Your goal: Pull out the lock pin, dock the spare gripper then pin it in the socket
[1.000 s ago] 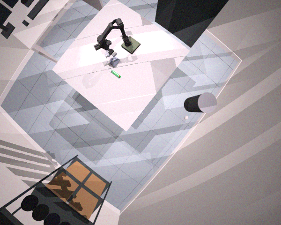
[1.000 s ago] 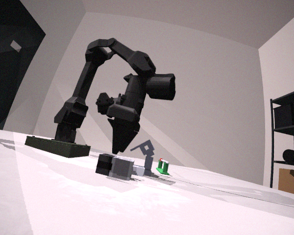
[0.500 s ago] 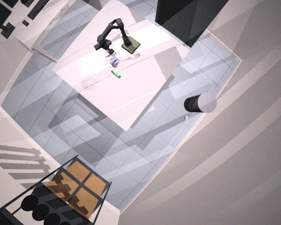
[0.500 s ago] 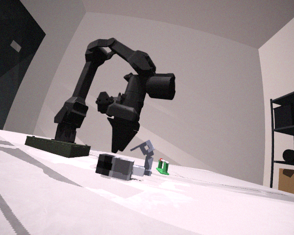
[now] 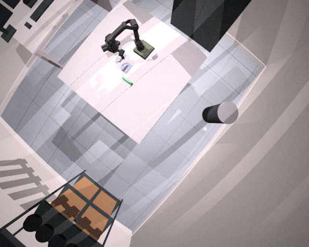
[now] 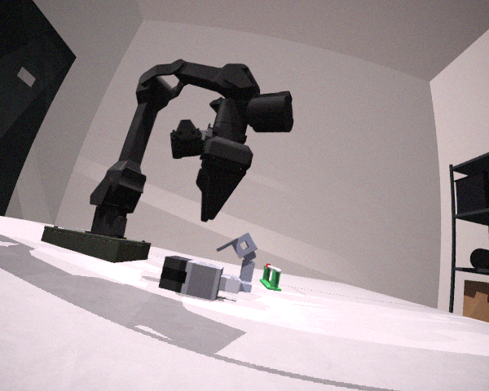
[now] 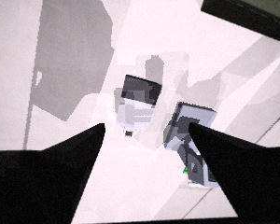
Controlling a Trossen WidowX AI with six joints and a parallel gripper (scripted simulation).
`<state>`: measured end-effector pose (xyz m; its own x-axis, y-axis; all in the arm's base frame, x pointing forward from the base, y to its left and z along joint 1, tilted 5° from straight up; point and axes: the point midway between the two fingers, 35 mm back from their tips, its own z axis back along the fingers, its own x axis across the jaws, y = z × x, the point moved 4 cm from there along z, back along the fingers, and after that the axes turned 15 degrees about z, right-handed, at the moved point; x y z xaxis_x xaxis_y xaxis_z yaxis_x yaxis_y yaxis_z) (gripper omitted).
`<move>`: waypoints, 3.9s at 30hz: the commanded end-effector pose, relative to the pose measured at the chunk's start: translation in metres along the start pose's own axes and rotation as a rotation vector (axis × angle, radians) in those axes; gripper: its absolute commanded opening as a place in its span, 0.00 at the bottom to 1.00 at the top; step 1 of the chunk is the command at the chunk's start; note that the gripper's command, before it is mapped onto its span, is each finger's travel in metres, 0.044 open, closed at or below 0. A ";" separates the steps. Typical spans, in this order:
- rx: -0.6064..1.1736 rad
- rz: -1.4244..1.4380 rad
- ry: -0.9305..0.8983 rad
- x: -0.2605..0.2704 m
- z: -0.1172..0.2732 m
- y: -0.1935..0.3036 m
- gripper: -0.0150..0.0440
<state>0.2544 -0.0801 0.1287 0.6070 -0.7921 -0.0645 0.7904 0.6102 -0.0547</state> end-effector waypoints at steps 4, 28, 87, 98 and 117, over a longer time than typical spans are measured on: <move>0.083 0.552 -0.069 -0.002 0.002 -0.005 1.00; -0.187 2.555 -0.636 -0.006 0.014 -0.019 1.00; -0.332 2.804 -0.700 0.000 -0.091 -0.020 1.00; -0.332 2.804 -0.700 -0.001 -0.108 -0.021 1.00; -0.332 2.804 -0.700 -0.001 -0.114 -0.022 0.65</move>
<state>0.2270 -0.0902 0.0170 -0.3684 0.9225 -0.1152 -0.8221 -0.3811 -0.4230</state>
